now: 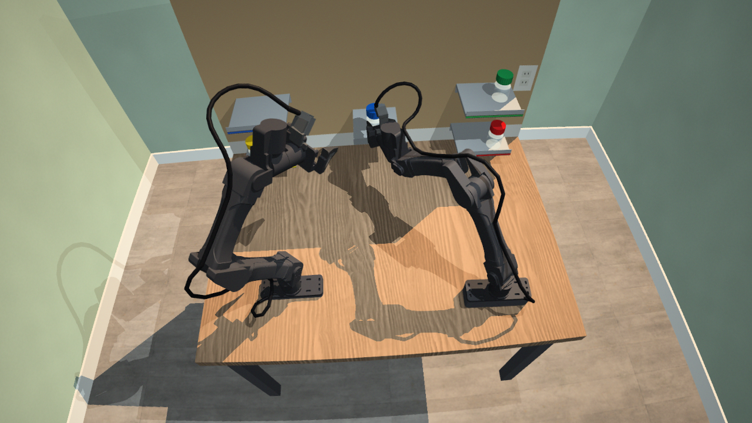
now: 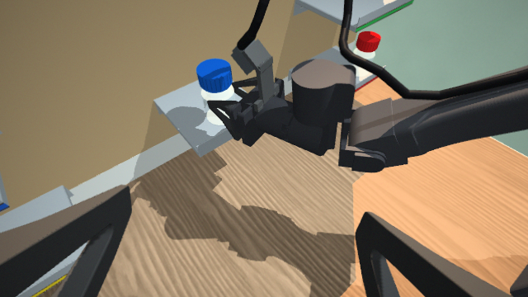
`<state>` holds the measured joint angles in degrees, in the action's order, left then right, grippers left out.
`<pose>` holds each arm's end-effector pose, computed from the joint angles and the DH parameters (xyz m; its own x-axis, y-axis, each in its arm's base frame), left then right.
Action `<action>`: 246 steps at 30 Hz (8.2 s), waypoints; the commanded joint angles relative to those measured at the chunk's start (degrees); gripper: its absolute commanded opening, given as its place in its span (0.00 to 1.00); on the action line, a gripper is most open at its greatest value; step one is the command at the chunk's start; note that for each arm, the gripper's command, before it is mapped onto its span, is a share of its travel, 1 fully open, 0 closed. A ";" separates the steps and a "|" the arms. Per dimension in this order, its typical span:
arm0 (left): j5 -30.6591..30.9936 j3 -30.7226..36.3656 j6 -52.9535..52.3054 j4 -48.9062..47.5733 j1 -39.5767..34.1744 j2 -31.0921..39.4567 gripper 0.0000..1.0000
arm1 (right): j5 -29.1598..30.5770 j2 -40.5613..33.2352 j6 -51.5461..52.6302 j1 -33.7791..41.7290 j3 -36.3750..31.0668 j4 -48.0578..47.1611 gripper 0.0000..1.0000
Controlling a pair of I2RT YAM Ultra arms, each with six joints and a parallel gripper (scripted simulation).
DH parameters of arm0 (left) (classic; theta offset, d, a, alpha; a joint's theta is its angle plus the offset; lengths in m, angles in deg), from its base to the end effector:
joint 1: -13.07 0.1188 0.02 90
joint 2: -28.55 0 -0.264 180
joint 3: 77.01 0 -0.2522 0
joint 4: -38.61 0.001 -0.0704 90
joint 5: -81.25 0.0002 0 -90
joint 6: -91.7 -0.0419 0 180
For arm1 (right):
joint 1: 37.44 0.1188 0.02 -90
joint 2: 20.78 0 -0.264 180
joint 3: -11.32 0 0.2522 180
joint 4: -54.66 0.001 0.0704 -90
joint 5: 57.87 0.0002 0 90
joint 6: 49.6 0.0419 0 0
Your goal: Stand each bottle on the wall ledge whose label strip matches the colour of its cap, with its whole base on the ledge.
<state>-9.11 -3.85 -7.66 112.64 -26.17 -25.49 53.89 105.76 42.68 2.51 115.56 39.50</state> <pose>0.0953 -0.0762 0.4925 -0.1746 0.3526 -0.9194 0.6653 0.7306 0.1538 0.4072 0.3221 0.2214 -0.1077 -0.0420 -0.9933 -0.3103 0.9506 -0.0066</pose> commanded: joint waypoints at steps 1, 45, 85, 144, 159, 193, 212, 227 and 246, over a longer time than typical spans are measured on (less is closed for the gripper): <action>0.33 -1.29 -0.26 0.00 0.74 -0.71 1.00 | -0.16 -0.62 -0.37 -0.63 -0.27 -4.65 0.50; 0.33 -1.29 -0.26 0.00 0.74 -0.71 1.00 | 3.89 -12.54 1.01 3.83 -17.16 -9.85 0.89; -35.45 27.87 8.57 -53.48 -12.74 -15.67 1.00 | -13.64 -65.32 -2.21 -26.33 -36.66 22.71 0.89; -24.75 33.26 9.84 -99.85 -2.99 -42.59 0.81 | -101.70 -50.81 -18.41 -59.69 -14.94 46.80 0.89; -25.22 33.30 9.35 -99.83 -2.97 -44.32 0.81 | -106.47 -47.20 -20.90 -61.67 -11.01 49.53 0.89; -21.96 19.74 9.39 -91.72 0.16 -50.28 0.81 | -106.44 -46.49 -24.61 -61.67 -9.23 54.33 0.89; -21.89 17.67 9.36 -91.77 0.36 -51.80 0.72 | -106.43 -46.81 -25.64 -61.35 -9.35 55.66 0.89; -22.06 17.85 9.36 -91.82 0.23 -51.13 0.55 | -106.43 -46.77 -25.83 -61.35 -9.26 55.90 0.89; -22.45 10.18 9.18 -81.09 0.08 -47.63 0.49 | -106.43 -46.76 -25.90 -61.35 -9.23 55.98 0.89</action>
<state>-31.16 11.84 1.73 28.27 -26.13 -77.88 -51.85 58.90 17.20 -58.69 104.87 94.51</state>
